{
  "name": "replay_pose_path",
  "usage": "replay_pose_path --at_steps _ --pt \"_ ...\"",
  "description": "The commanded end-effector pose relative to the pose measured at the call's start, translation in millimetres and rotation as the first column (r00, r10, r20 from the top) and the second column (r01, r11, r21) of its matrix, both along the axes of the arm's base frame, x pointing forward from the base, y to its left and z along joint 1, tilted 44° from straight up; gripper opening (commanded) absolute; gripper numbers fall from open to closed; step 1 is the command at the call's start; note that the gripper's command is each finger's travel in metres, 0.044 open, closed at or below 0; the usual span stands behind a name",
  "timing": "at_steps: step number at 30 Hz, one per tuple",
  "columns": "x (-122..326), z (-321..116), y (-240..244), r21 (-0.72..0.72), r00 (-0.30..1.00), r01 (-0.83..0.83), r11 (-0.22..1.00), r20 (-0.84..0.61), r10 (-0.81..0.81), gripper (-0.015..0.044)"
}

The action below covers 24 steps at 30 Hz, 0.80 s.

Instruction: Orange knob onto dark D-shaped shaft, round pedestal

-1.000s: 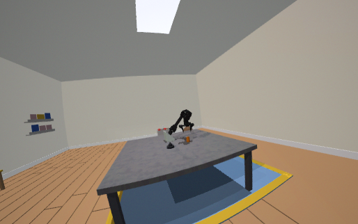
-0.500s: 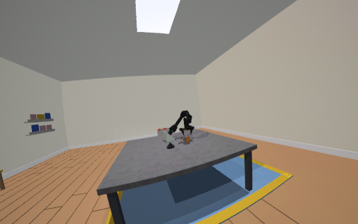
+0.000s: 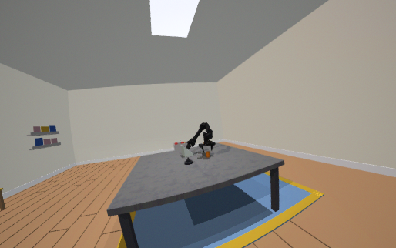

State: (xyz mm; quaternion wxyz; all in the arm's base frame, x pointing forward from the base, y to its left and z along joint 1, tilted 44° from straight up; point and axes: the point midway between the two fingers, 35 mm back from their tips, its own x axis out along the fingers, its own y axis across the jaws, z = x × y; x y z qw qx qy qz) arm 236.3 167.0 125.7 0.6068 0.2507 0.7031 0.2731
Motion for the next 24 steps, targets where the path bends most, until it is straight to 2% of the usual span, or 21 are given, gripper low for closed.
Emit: replay_pose_path --at_steps 1,24 --pt "-1 -5 4 0.0 1.0 0.002 1.0 -0.007 -0.002 0.044" --pt "-8 -31 30 0.003 1.0 0.002 1.0 -0.007 -0.002 0.044"
